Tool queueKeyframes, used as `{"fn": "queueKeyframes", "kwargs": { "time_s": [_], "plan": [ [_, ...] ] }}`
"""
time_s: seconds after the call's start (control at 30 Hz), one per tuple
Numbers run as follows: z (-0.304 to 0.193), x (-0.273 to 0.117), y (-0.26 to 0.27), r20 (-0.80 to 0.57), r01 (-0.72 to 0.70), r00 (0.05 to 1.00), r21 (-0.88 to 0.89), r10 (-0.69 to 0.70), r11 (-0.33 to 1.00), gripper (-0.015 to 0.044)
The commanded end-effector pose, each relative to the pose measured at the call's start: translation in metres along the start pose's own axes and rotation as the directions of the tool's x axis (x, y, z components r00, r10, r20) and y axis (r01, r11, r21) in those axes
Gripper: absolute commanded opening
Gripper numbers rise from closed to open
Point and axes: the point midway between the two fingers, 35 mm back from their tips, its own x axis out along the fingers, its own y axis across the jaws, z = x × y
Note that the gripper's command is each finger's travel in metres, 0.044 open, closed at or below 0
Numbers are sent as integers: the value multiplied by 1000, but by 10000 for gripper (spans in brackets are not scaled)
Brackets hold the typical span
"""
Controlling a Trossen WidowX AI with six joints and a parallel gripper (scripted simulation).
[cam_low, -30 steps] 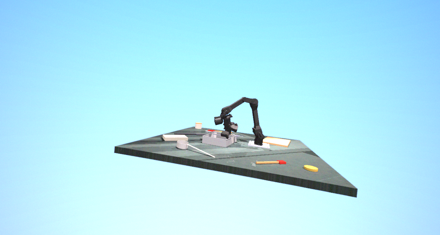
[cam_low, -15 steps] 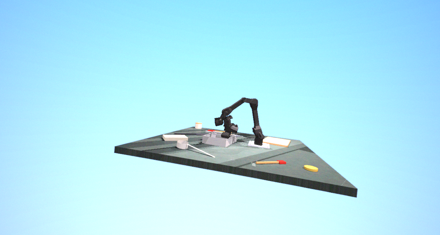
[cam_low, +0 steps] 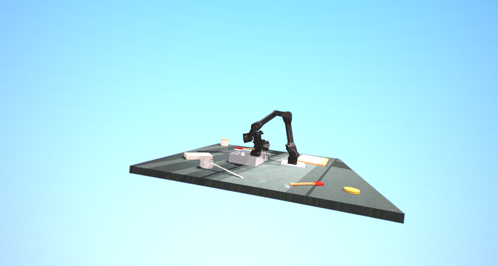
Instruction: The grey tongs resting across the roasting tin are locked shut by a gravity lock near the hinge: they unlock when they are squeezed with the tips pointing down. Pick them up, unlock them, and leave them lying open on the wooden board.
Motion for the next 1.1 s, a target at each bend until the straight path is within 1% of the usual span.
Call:
{"fn": "queueKeyframes", "kwargs": {
  "time_s": [0.0, 0.03, 0.07, 0.23, 0.3, 0.6, 0.7, 0.87, 1.07],
  "plan": [
    [0, -2, 1, -1, 0, 1000, 1, 0, 1000, -115],
    [-1, -7, 3, -1, 0, 1000, 1, 0, 1000, -142],
    [-1, -13, 6, -2, 0, 1000, 1, 0, 1000, -150],
    [-1, -59, 33, -6, 1, 1000, 1, -1, 1000, -150],
    [0, -67, 39, -7, 1, 1000, 1, -1, 1000, -150],
    [0, -67, 39, -7, 1, 1000, 1, -1, 1000, -150],
    [1, -66, 39, 1, 25, 1000, -10, -25, 1000, -150],
    [2, -62, 38, 23, 137, 990, -62, -136, 989, -150],
    [2, -60, 37, 30, 293, 956, -137, -292, 946, -150]
  ]
}}
